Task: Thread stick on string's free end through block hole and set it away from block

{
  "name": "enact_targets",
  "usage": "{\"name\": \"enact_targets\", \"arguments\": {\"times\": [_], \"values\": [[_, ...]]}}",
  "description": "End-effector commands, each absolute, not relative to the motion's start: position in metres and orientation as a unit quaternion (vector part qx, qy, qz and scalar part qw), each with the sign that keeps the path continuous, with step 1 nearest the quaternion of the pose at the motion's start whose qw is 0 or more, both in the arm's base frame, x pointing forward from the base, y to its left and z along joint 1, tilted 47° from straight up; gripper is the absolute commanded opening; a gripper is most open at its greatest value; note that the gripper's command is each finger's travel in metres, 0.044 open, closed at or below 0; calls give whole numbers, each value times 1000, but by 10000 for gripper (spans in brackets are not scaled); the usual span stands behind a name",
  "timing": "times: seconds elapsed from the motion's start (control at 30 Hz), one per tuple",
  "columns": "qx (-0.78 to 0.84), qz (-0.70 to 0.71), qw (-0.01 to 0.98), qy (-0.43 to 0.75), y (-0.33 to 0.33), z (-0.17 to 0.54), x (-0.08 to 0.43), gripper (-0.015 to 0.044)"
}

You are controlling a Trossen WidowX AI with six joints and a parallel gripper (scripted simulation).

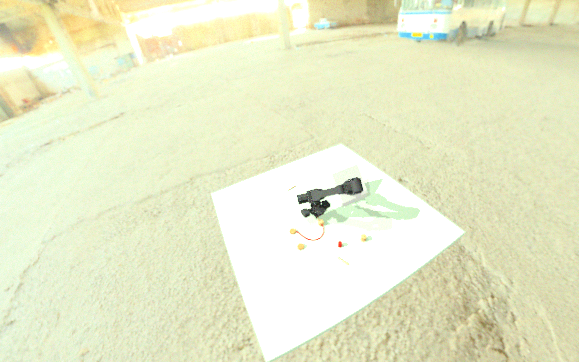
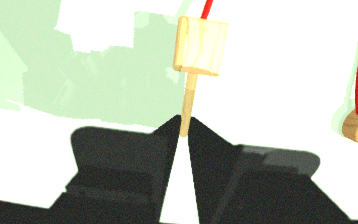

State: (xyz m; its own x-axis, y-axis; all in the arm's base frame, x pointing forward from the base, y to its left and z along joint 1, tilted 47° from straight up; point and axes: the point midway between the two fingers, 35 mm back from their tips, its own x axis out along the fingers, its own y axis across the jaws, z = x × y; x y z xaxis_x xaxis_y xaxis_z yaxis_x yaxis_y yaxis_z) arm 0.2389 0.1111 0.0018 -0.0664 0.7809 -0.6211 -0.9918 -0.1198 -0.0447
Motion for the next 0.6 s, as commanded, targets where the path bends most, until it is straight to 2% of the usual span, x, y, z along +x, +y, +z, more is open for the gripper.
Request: {"name": "enact_targets", "arguments": {"times": [0.0,0.57], "values": [[-262,702,631,203,108,-3,239,0],[-253,698,635,215,90,-20,242,0]]}}
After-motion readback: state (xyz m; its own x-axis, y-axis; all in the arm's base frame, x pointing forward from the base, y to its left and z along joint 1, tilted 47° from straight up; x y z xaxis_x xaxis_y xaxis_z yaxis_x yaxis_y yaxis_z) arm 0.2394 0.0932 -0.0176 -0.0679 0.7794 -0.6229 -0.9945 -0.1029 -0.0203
